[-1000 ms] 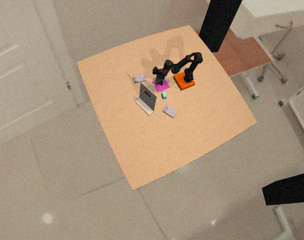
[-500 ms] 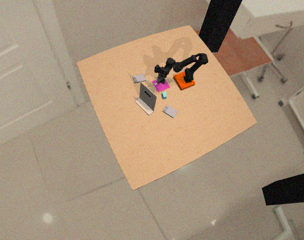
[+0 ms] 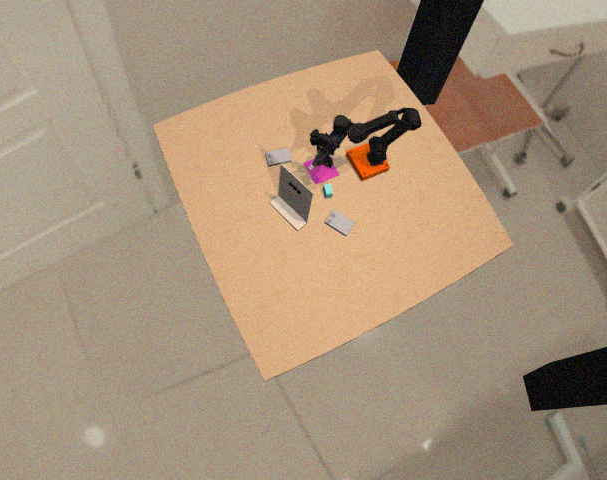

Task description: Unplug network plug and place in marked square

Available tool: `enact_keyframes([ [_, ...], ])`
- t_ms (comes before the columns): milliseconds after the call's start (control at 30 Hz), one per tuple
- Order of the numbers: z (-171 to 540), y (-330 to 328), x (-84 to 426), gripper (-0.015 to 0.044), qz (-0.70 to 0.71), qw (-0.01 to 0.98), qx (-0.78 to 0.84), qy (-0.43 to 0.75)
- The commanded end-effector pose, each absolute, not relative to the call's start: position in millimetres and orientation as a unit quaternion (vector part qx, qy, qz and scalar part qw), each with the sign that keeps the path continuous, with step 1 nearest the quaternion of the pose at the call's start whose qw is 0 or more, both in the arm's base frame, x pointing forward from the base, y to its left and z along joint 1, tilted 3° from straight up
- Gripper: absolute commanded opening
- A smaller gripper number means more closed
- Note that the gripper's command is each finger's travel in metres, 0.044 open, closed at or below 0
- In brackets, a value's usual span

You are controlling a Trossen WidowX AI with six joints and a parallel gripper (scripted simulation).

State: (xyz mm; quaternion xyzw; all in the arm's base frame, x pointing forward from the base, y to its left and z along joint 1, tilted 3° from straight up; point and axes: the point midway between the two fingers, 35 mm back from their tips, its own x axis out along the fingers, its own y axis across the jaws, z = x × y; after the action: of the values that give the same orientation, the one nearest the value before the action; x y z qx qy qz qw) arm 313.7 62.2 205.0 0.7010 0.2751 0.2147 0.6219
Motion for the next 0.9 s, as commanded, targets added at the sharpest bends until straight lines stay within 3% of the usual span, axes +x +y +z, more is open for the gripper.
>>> enact_keyframes([
  [0, 197.6, 59.5, 320.0, 0.0, 0.167, 0.605, 0.728, 0.275],
  [867, 106.2, 31.6, 304.2, 0.0, -0.218, 0.507, 0.794, 0.255],
])
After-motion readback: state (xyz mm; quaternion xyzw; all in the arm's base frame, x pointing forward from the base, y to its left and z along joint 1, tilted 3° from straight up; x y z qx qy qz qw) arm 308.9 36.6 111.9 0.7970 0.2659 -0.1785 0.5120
